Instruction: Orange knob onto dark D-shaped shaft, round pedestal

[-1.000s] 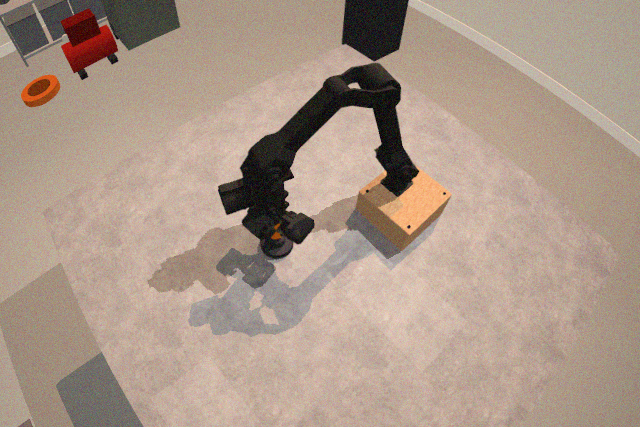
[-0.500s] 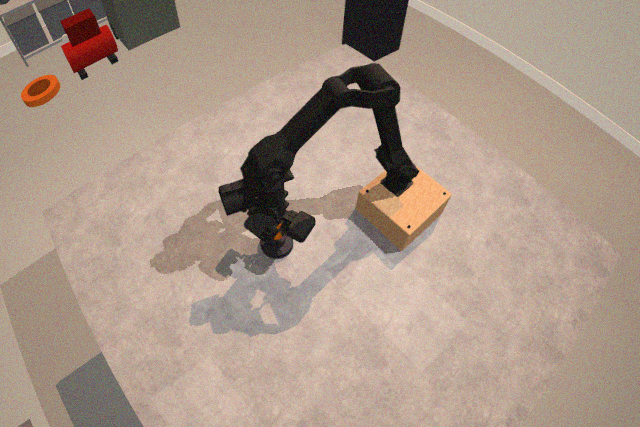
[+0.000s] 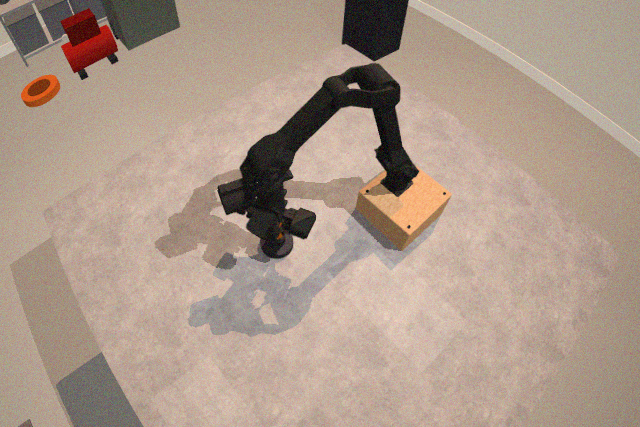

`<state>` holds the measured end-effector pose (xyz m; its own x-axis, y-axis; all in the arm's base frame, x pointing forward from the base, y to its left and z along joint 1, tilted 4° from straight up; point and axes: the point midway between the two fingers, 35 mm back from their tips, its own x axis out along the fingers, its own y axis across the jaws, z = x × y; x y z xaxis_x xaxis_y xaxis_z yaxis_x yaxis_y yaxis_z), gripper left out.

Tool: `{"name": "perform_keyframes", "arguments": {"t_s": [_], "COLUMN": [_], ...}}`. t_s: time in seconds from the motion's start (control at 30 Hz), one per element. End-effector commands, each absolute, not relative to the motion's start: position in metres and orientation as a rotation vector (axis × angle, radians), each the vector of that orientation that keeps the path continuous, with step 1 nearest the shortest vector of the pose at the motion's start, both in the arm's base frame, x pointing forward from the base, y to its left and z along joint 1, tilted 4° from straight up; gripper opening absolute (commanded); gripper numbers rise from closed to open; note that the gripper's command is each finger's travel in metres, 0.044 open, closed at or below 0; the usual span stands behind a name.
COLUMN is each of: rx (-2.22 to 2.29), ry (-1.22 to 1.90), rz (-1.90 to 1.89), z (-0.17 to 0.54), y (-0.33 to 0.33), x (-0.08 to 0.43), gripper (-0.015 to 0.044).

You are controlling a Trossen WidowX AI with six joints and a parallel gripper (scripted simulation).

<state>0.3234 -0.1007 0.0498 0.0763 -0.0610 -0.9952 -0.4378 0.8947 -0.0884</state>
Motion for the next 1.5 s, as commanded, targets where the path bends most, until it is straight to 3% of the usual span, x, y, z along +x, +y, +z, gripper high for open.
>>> {"name": "perform_keyframes", "arguments": {"t_s": [0.0, 1.47], "rx": [-0.488, -0.655], "ry": [1.465, 1.434], "rz": [0.365, 0.522], "z": [0.0499, 0.0461], "y": [-0.1007, -0.1006], "x": [0.3238, 0.3238], "gripper": [0.0, 0.0]}}
